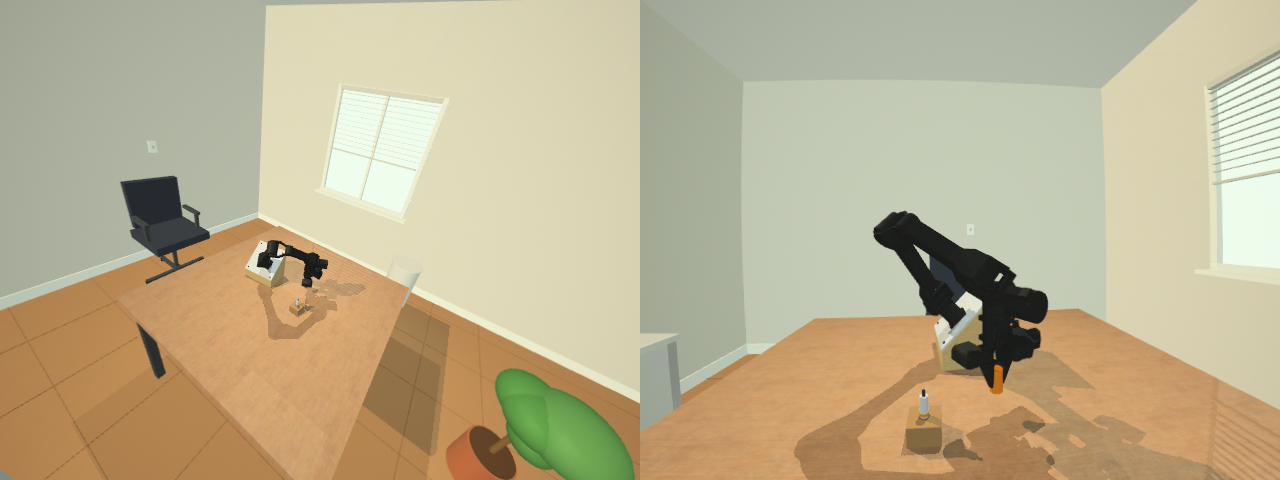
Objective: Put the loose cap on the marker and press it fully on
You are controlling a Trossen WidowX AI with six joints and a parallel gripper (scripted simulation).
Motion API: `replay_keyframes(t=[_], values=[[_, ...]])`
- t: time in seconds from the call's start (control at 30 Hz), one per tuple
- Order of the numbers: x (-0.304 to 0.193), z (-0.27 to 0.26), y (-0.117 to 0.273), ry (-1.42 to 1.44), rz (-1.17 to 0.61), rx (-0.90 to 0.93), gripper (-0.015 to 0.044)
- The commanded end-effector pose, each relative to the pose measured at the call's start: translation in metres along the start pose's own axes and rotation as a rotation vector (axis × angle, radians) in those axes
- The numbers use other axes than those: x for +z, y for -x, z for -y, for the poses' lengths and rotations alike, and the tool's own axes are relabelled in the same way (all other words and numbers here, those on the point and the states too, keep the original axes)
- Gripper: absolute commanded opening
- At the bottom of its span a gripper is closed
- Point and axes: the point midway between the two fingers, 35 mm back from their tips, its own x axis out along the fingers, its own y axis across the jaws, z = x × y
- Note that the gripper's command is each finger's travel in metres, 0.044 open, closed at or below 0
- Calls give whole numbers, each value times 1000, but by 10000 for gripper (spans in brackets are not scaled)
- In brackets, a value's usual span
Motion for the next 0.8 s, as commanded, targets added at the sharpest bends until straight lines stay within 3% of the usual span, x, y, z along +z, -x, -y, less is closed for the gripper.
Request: replay_keyframes(t=[0.0, 0.77], values=[[1, 2, 8, -9, 7, 3, 0], [-18, 114, 45, -8, 9, 5, 0]])
